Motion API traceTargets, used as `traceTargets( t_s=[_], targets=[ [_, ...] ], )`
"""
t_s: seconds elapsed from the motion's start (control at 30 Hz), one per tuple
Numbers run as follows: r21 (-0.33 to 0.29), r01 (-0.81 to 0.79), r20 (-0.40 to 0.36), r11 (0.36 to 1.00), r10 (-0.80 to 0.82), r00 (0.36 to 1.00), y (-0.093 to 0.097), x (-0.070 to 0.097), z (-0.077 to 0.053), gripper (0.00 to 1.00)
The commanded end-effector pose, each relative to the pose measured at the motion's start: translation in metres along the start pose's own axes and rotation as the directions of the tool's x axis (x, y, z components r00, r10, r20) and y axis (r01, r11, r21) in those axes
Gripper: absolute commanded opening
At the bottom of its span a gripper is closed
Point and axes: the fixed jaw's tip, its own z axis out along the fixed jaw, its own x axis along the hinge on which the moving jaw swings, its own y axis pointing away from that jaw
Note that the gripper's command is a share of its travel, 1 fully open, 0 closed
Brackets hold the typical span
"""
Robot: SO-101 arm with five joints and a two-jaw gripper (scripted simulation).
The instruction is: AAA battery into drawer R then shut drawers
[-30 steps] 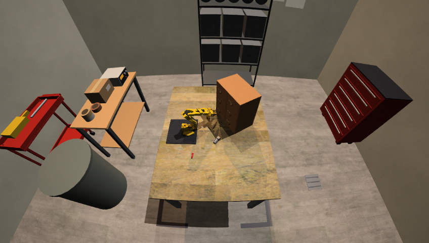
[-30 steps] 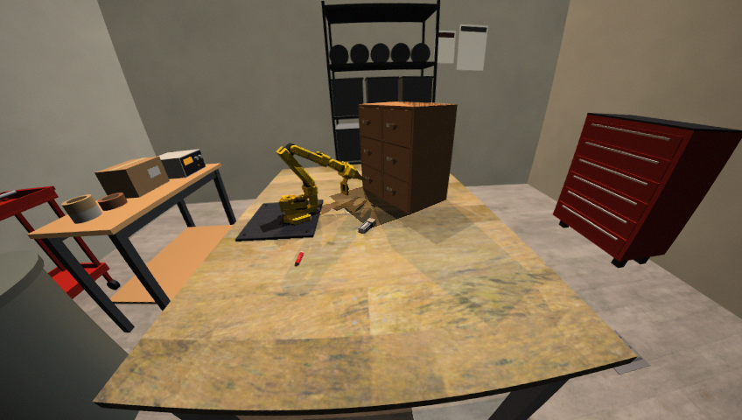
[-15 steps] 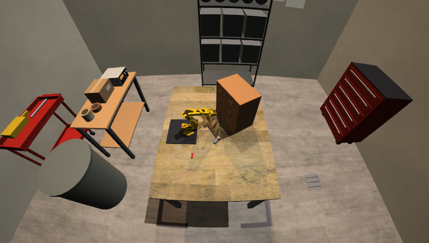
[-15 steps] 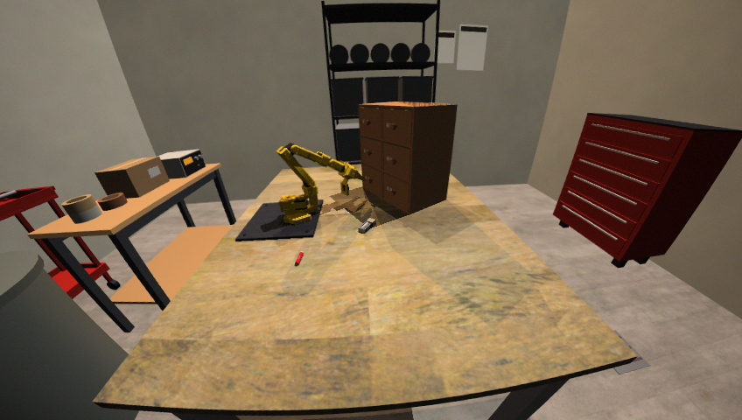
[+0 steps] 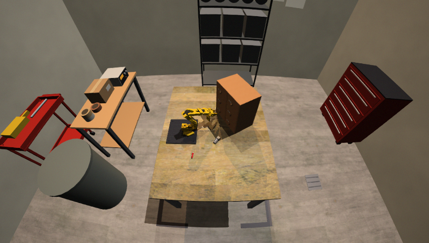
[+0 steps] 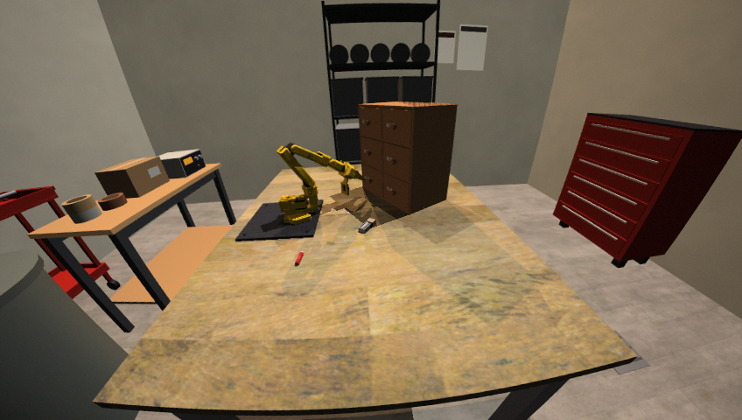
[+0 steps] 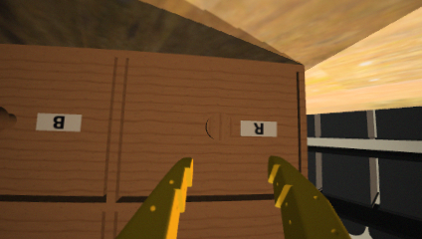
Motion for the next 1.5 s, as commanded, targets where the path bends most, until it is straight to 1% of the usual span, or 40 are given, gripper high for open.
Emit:
traceTargets(
  t_s=[0.0, 0.13, 0.3, 0.7, 0.87, 1.27, 1.33, 1.47],
  targets=[
    [-0.004, -0.002, -0.002, 1.000, 0.002, 1.000, 0.001, 0.001, 0.001, 0.21],
    [-0.004, -0.002, -0.002, 1.000, 0.002, 1.000, 0.001, 0.001, 0.001, 0.21],
    [-0.005, -0.004, -0.002, 1.000, 0.004, 1.000, 0.002, 0.005, 0.016, 0.21],
    [-0.005, -0.004, -0.002, 1.000, 0.004, 1.000, 0.002, 0.005, 0.016, 0.21],
    [-0.006, -0.005, -0.002, 1.000, 0.005, 1.000, 0.002, 0.005, 0.033, 0.21],
    [-0.006, -0.005, -0.002, 1.000, 0.005, 1.000, 0.002, 0.005, 0.033, 0.21],
    [-0.006, -0.006, -0.002, 1.000, 0.006, 1.000, 0.002, 0.005, 0.040, 0.21],
    [-0.006, -0.006, -0.002, 1.000, 0.006, 1.000, 0.002, 0.005, 0.040, 0.21]
  ],
)
